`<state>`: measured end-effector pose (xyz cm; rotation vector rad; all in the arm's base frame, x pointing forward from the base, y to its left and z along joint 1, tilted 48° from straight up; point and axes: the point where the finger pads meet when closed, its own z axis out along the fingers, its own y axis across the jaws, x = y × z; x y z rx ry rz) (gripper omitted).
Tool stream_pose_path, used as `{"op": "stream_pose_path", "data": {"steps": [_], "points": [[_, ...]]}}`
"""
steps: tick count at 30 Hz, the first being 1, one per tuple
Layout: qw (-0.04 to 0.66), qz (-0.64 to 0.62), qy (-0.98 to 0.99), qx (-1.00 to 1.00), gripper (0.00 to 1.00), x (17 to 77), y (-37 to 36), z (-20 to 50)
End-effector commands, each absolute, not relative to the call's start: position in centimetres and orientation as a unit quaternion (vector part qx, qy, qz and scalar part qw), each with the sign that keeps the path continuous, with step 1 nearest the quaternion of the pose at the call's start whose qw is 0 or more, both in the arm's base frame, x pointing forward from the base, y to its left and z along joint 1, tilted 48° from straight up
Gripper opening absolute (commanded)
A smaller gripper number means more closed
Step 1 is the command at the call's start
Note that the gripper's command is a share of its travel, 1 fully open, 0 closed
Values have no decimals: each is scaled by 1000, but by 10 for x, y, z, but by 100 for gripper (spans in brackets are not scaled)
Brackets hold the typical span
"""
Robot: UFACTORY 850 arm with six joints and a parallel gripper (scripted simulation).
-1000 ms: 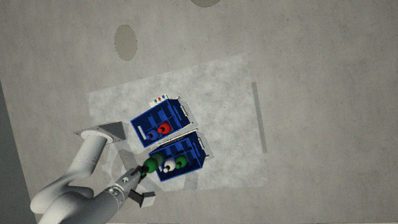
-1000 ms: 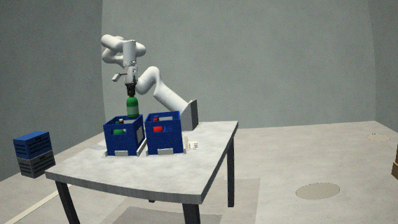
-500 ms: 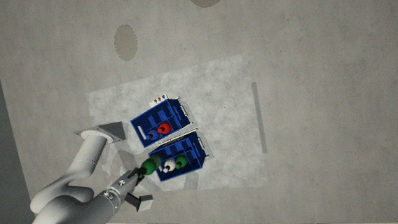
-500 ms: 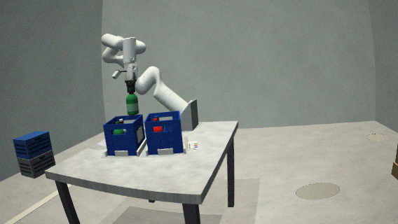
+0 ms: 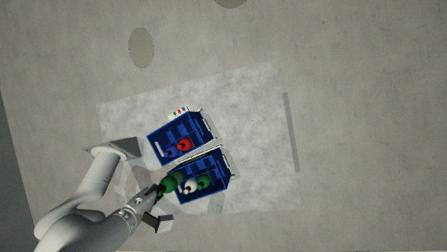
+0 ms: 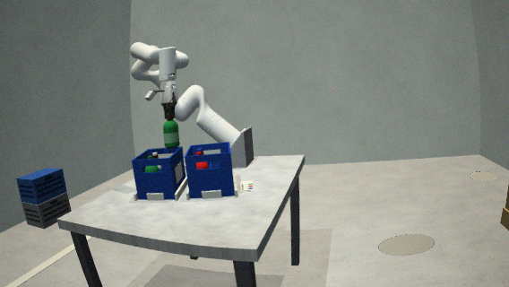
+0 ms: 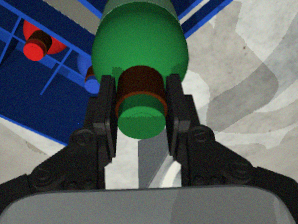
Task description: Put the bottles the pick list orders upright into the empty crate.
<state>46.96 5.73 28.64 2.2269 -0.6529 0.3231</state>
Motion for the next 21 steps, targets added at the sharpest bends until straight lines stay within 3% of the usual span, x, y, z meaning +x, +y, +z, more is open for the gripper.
{"op": "stream_pose_path", "data": {"steps": [1,21], "points": [[388,128,-257,876,0,472,59,286],[388,128,-257,876,0,492,79,264]]}}
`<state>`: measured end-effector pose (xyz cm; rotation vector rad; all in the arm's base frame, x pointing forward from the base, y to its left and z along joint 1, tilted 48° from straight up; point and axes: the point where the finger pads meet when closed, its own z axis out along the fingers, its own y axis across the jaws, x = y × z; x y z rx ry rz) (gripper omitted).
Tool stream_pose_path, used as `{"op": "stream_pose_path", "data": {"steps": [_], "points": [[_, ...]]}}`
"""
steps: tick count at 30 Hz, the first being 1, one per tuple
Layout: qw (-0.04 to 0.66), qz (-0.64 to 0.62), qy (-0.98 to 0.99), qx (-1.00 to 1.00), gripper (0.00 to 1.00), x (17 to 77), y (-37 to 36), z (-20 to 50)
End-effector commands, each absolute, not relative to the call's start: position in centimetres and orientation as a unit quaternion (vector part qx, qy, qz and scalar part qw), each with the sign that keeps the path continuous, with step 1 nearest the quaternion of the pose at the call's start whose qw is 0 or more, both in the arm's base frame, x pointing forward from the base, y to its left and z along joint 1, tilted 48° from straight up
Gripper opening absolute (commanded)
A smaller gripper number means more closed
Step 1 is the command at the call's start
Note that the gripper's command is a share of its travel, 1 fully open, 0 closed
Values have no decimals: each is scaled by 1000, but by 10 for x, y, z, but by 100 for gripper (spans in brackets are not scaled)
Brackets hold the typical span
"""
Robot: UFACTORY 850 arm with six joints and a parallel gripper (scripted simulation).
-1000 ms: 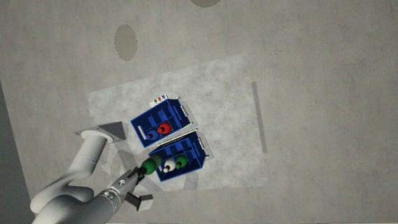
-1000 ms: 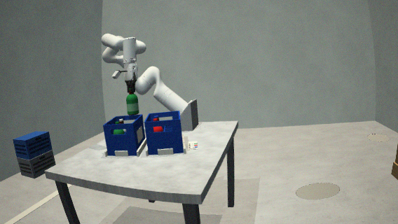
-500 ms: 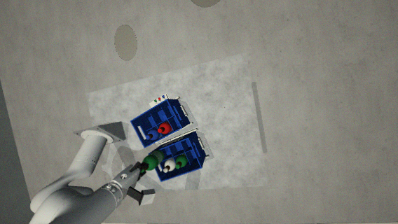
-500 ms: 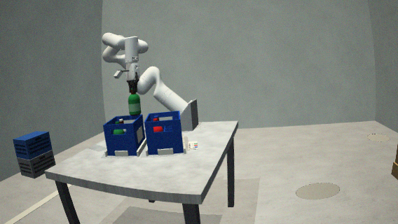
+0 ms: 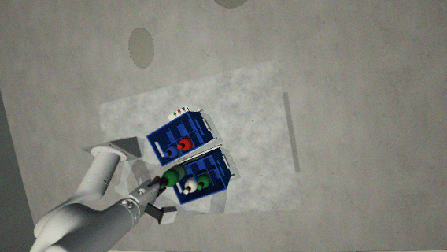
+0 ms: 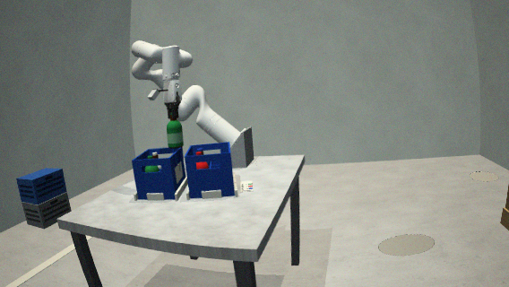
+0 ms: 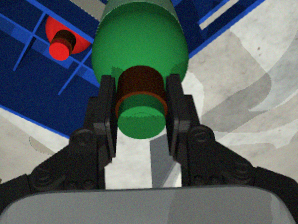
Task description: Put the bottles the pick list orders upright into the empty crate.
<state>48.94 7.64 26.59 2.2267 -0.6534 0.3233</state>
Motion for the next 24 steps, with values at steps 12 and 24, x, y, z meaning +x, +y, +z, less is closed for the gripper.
{"op": "stream_pose_path", "data": {"steps": [12,24], "points": [[388,128,-257,876,0,506,93,249],[388,128,-257,876,0,517,104,237]]}}
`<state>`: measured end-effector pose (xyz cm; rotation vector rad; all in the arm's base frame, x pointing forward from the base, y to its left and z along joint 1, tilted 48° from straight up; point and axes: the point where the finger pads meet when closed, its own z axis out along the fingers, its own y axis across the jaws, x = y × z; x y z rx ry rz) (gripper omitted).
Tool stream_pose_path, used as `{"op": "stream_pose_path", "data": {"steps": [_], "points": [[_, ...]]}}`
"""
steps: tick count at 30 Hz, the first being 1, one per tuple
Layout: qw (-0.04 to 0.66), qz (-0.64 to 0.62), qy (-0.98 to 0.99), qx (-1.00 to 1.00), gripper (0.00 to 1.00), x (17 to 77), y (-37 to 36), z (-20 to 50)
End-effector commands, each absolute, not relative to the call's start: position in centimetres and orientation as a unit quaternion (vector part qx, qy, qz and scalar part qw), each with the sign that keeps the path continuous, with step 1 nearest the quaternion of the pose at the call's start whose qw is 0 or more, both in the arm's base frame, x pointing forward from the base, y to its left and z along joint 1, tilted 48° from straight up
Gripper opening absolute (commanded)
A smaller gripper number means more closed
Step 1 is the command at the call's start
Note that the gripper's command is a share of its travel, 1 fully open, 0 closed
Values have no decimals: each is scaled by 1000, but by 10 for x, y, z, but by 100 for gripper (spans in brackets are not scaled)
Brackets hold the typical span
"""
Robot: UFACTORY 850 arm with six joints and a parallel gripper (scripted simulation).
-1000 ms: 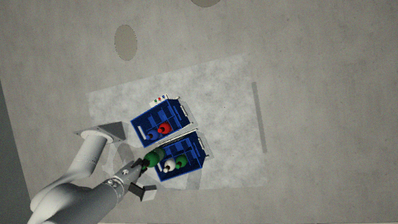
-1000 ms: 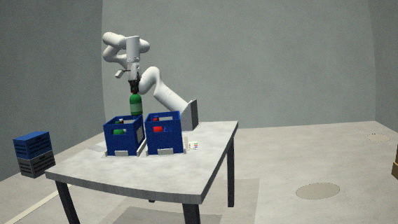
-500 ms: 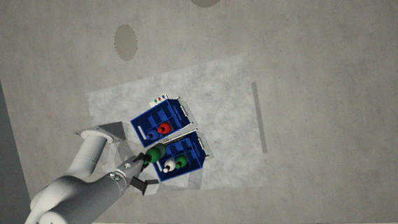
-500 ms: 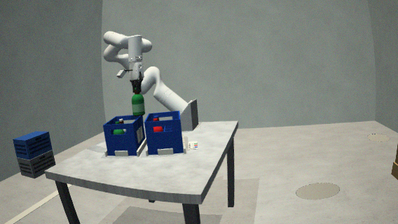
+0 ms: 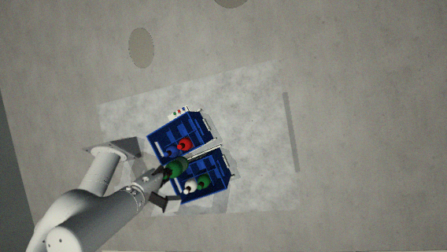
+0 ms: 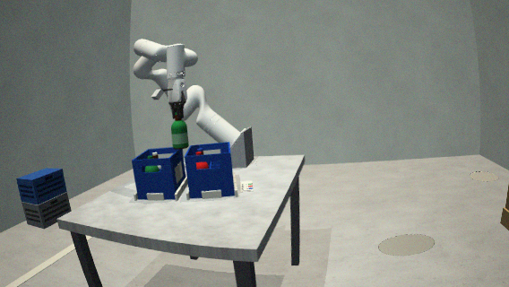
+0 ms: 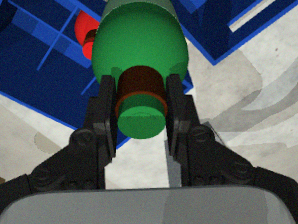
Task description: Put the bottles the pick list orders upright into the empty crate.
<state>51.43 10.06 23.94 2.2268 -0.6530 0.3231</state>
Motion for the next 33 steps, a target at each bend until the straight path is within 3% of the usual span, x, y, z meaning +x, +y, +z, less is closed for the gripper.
{"op": "stream_pose_path", "data": {"steps": [1,33], "points": [[388,128,-257,876,0,518,105,236],[388,128,-257,876,0,551,136,202]]}}
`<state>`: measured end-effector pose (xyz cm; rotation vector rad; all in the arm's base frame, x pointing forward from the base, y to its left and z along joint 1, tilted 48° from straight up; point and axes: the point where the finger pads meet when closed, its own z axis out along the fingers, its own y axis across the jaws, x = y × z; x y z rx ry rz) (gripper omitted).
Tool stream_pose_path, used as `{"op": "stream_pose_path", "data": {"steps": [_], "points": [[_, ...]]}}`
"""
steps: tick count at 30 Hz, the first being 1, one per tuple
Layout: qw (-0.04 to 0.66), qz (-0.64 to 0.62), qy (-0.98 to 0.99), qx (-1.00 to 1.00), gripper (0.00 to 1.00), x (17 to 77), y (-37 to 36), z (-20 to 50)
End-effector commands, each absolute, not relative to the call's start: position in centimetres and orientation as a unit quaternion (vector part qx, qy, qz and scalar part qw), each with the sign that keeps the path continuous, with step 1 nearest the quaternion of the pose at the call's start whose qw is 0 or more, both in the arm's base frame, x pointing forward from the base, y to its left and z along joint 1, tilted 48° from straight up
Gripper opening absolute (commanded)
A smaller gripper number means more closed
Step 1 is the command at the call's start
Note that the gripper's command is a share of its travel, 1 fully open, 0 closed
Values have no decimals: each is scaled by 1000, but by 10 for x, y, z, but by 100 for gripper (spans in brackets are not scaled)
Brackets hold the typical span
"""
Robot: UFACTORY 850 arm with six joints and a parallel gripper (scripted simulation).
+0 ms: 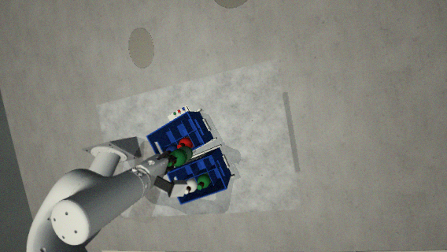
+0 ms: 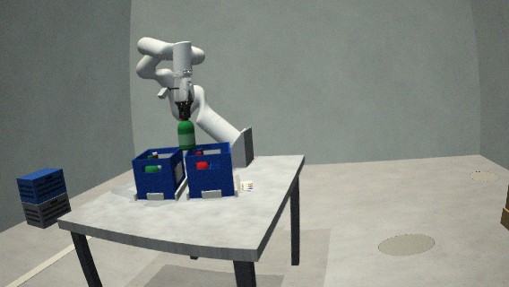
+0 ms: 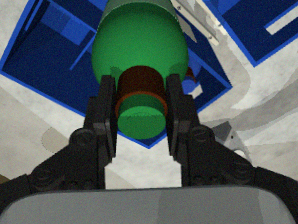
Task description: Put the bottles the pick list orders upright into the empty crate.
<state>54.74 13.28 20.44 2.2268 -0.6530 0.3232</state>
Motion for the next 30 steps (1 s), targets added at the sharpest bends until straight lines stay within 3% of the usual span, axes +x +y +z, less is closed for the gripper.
{"op": "stream_pose_path", "data": {"steps": [1,30], "points": [[388,128,-257,876,0,552,137,201],[388,128,-257,876,0,580,165,171]]}}
